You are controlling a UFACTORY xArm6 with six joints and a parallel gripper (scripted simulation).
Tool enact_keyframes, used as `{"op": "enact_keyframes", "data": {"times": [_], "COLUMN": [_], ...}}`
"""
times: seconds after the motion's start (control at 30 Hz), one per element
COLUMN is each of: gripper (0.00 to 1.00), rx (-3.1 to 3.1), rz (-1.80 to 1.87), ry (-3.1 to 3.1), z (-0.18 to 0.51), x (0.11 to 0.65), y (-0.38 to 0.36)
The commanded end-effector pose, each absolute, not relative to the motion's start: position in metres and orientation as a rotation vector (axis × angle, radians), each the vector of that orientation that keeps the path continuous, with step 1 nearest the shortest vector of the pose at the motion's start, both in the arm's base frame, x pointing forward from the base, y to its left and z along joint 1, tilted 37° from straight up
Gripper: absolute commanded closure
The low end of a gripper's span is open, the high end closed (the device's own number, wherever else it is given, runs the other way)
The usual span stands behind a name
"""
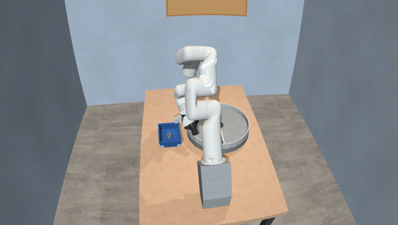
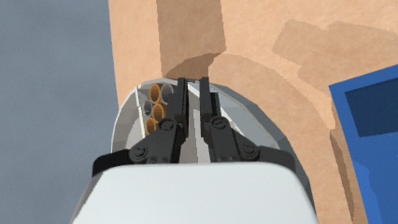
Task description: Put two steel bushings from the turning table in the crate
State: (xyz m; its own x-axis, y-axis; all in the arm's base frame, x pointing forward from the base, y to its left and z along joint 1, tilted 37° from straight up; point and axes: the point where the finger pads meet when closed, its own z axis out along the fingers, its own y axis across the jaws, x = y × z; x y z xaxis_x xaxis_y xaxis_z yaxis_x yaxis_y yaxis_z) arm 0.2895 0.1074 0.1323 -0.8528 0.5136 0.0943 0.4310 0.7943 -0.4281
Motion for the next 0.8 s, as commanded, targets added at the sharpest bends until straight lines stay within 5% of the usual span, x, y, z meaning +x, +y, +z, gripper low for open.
{"op": "enact_keyframes", "data": {"times": [0.0, 0.77], "gripper": [0.90, 0.90], "rx": [-0.965, -1.635], "rz": [0.539, 0.406], "ry": [-2.696, -2.257], "z": [0.129, 0.120], "x": [0.283, 0.264], "y": [0.100, 0.083]}}
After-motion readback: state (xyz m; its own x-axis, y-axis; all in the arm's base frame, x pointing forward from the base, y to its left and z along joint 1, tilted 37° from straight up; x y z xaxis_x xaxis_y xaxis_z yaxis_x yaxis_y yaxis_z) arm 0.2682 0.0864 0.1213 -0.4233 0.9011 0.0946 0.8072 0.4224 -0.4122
